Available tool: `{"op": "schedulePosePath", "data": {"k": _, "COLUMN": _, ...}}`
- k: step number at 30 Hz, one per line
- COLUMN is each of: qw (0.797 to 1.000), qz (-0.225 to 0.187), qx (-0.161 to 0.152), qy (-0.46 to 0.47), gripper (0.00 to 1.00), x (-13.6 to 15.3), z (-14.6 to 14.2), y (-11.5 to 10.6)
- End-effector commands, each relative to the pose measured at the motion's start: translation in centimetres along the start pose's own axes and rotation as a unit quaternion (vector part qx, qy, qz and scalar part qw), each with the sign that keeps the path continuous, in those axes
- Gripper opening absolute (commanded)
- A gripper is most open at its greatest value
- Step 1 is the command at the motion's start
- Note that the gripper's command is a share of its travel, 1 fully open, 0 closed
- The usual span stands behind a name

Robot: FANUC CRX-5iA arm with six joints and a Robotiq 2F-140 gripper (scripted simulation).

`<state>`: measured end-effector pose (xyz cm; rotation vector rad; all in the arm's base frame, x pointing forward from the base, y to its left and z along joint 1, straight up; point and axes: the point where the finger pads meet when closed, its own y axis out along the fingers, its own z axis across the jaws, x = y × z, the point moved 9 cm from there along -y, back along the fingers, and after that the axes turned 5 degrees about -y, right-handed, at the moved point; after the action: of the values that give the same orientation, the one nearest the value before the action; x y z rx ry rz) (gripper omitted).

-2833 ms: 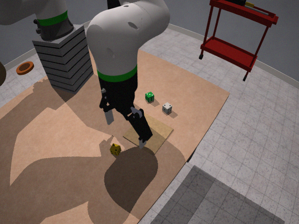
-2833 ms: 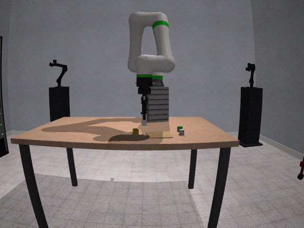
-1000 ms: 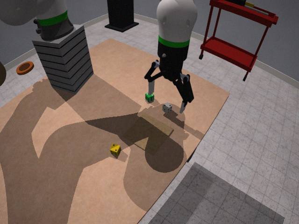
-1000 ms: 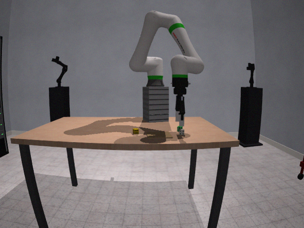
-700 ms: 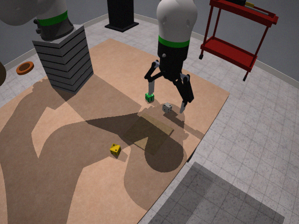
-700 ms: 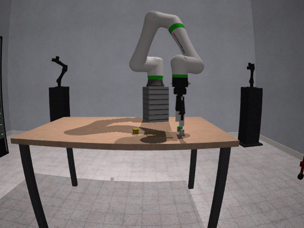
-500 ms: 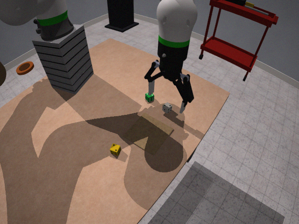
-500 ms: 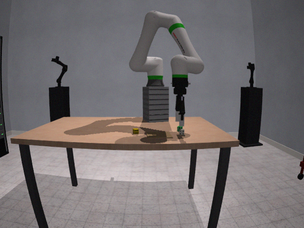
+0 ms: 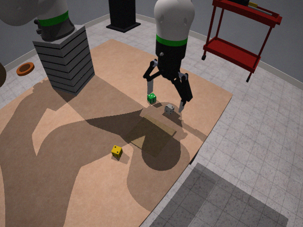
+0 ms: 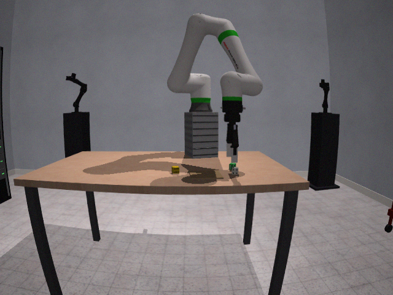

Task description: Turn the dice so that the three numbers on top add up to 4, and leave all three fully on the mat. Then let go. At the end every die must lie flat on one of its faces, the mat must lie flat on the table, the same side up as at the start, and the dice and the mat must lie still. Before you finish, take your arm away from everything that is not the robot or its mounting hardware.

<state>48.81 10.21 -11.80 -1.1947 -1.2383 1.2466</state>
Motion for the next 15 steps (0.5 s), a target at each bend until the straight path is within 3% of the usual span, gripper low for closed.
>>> {"op": "schedulePosePath", "data": {"k": 1, "qw": 1.000, "qz": 0.000, "qx": -0.001, "qy": 0.000, "gripper": 1.00, "x": 0.3, "z": 2.3, "y": 0.0}}
{"op": "schedulePosePath", "data": {"k": 4, "qw": 1.000, "qz": 0.000, "qx": -0.001, "qy": 0.000, "gripper": 1.00, "x": 0.6, "z": 4.4, "y": 0.0}}
{"op": "schedulePosePath", "data": {"k": 15, "qw": 1.000, "qz": 0.000, "qx": -0.001, "qy": 0.000, "gripper": 1.00, "x": 1.0, "z": 7.8, "y": 0.0}}
